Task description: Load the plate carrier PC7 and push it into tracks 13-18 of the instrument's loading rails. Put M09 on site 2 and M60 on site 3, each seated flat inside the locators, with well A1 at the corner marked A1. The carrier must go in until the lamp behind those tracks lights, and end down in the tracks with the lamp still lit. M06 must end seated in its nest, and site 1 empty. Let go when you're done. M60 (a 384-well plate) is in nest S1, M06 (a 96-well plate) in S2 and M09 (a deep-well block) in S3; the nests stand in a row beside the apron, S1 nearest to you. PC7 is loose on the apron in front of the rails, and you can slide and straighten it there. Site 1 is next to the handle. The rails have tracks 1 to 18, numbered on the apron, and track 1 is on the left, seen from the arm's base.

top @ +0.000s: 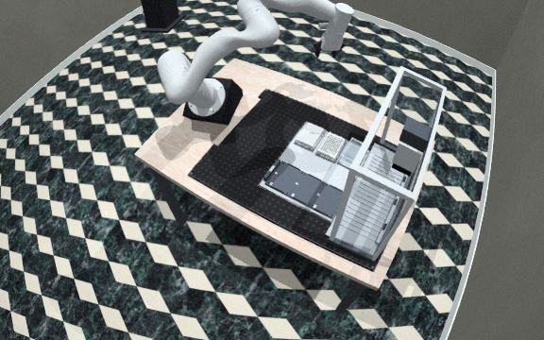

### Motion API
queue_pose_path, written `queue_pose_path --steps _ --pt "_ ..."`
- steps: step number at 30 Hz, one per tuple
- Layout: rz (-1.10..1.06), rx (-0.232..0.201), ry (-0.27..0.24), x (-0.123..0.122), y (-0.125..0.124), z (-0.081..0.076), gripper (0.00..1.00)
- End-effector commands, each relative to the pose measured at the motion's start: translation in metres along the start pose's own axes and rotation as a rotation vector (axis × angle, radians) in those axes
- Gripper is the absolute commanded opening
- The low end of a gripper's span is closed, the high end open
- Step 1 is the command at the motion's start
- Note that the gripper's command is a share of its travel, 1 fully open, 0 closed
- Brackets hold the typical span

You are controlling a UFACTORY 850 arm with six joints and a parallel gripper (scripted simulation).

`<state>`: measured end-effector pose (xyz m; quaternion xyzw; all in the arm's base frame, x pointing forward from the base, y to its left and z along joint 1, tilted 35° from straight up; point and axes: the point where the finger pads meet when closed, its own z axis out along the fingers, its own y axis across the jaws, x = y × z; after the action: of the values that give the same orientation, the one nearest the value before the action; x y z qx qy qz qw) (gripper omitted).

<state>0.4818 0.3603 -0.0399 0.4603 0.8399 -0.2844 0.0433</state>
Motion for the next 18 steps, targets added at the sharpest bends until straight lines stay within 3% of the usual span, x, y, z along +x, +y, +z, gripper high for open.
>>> queue_pose_path --steps 1,18 --pt "0.000 -0.002 0.000 0.0001 0.0004 -0.0013 1.00" --pt "0.031 -0.009 -0.012 -0.0047 0.0000 -0.0001 1.00"
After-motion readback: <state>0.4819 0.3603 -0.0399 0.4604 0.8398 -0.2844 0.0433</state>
